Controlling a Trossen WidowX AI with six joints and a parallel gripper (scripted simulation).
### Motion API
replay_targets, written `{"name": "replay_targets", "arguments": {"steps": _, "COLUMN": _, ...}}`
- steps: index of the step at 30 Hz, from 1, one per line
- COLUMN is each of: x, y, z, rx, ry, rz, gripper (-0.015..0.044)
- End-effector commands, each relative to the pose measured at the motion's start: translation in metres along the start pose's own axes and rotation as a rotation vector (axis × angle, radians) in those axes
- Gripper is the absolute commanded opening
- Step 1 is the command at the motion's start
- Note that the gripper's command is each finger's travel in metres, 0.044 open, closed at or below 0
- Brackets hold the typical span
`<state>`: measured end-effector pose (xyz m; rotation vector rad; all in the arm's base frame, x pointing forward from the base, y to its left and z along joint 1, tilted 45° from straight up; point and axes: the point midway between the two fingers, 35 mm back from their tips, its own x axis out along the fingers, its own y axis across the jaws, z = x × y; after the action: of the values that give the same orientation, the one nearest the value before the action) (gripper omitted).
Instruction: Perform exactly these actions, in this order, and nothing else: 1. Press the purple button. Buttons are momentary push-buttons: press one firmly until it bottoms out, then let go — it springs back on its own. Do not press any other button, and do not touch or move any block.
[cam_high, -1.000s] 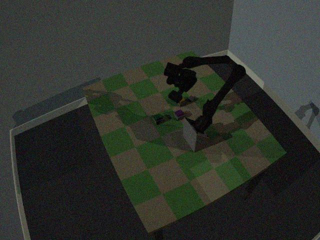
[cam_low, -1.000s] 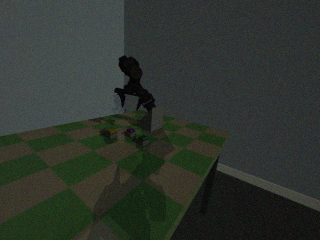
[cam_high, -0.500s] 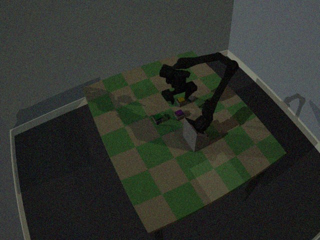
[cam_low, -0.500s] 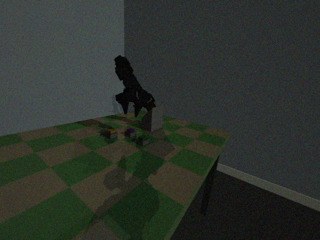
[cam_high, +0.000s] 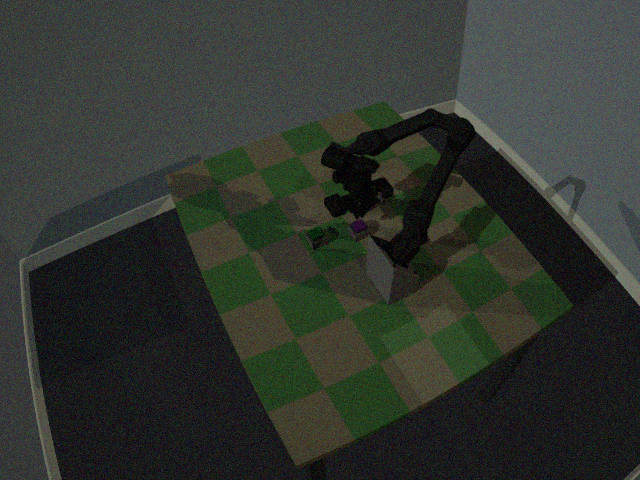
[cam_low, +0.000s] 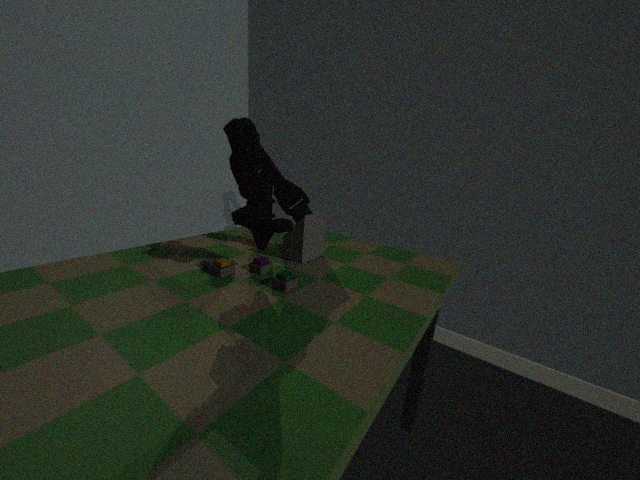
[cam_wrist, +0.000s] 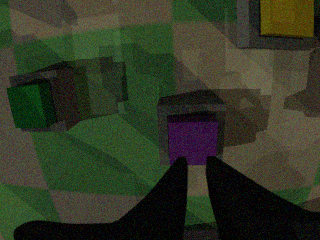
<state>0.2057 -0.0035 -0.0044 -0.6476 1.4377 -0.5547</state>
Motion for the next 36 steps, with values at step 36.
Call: {"name": "replay_targets", "arguments": {"steps": 36, "x": 0.036, "y": -0.002, "z": -0.002, "rx": -0.007, "ry": 0.002, "rz": -0.009, "gripper": 0.0020}}
